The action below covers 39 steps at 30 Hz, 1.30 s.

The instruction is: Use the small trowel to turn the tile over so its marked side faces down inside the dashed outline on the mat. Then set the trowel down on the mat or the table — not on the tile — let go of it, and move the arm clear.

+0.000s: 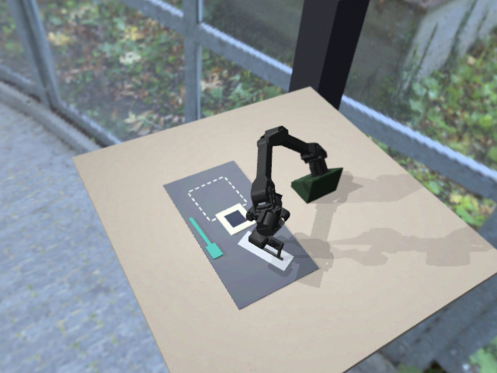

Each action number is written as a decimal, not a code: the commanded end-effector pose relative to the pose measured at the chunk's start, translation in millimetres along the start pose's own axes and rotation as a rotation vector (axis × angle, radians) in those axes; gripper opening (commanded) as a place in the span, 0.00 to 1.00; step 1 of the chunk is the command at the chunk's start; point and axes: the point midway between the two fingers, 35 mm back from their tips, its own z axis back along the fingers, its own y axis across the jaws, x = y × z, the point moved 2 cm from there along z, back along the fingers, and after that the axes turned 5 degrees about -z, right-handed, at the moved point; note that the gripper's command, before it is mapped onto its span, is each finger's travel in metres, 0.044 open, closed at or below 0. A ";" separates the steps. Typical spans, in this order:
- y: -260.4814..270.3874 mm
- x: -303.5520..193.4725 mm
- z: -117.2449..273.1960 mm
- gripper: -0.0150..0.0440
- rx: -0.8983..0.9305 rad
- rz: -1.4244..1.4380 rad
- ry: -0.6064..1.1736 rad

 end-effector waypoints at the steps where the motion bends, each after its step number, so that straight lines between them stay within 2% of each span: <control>1: 0.0 -0.5 -0.2 0.71 0.001 -0.005 0.001; 4: 0.0 -0.5 2.3 0.71 0.001 -0.007 0.001; 8: -3.0 -0.2 42.9 0.71 0.000 -0.036 0.001; 15: -3.3 -0.2 45.4 0.71 0.000 -0.038 0.001; 16: -3.5 -1.5 45.0 0.76 0.007 -0.027 -0.002; 19: -3.8 -1.5 56.4 0.76 0.007 -0.027 -0.001; 24: -2.9 -2.4 52.8 0.76 0.020 -0.025 0.009; 32: 1.4 -6.3 13.3 0.76 0.195 0.005 0.105; 39: -6.3 -13.3 7.6 0.76 0.293 0.072 0.131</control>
